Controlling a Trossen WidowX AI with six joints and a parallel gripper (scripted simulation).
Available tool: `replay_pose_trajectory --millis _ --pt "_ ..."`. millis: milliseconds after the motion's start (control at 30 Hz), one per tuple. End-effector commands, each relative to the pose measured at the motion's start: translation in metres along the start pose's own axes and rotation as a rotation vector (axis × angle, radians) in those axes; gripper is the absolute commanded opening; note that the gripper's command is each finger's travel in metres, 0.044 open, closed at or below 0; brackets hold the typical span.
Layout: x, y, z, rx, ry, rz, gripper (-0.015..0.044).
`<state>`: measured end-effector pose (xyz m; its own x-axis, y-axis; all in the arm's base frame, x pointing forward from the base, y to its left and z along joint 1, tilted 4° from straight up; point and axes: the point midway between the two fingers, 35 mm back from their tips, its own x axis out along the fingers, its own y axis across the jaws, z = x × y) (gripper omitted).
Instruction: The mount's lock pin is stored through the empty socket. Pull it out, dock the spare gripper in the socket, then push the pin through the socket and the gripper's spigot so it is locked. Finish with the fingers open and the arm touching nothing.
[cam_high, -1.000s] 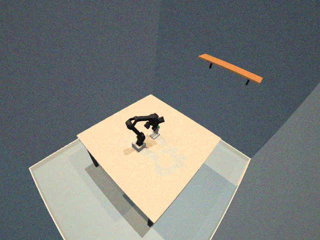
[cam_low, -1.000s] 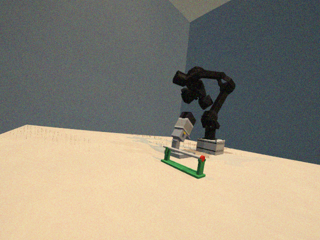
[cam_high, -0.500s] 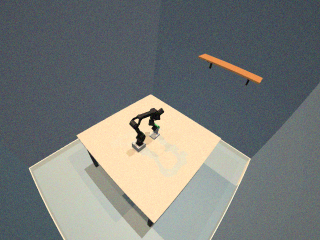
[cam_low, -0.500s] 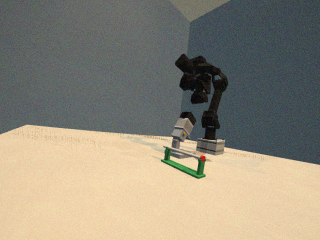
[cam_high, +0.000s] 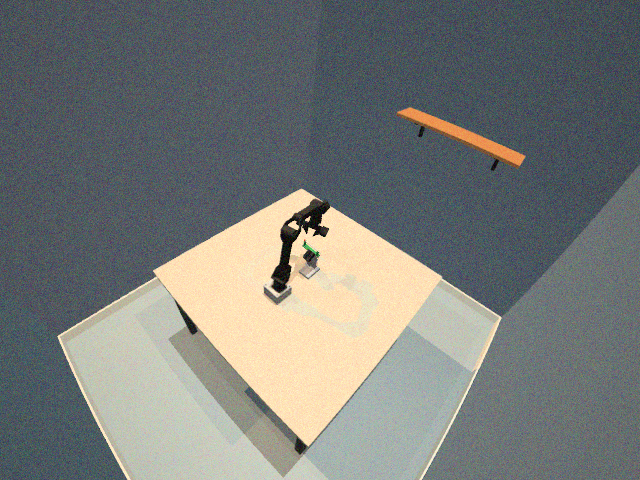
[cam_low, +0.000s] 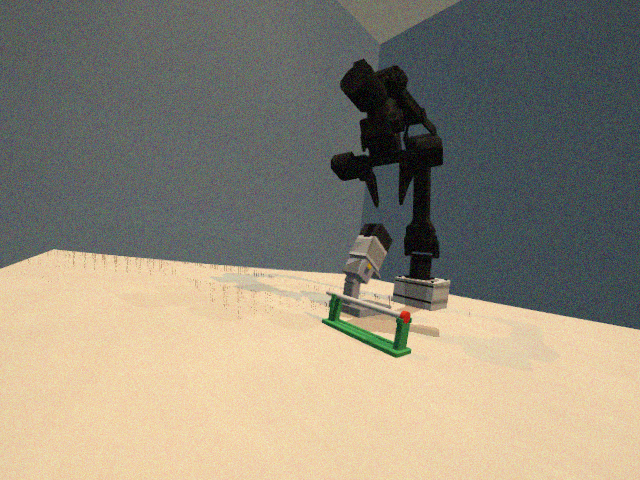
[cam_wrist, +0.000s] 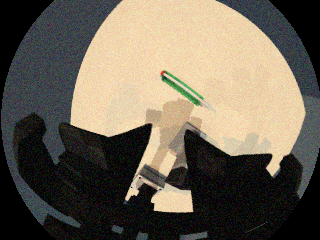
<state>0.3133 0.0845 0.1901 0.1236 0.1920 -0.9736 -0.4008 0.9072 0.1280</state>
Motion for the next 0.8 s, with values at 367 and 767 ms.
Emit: replay_pose_trajectory --millis 367,767 --pt "0.062 -0.003 0.067 -1.103 0.411 -0.246 0.018" --pt "0.088 -0.009 0.064 -1.103 0.41 -0.246 0.018"
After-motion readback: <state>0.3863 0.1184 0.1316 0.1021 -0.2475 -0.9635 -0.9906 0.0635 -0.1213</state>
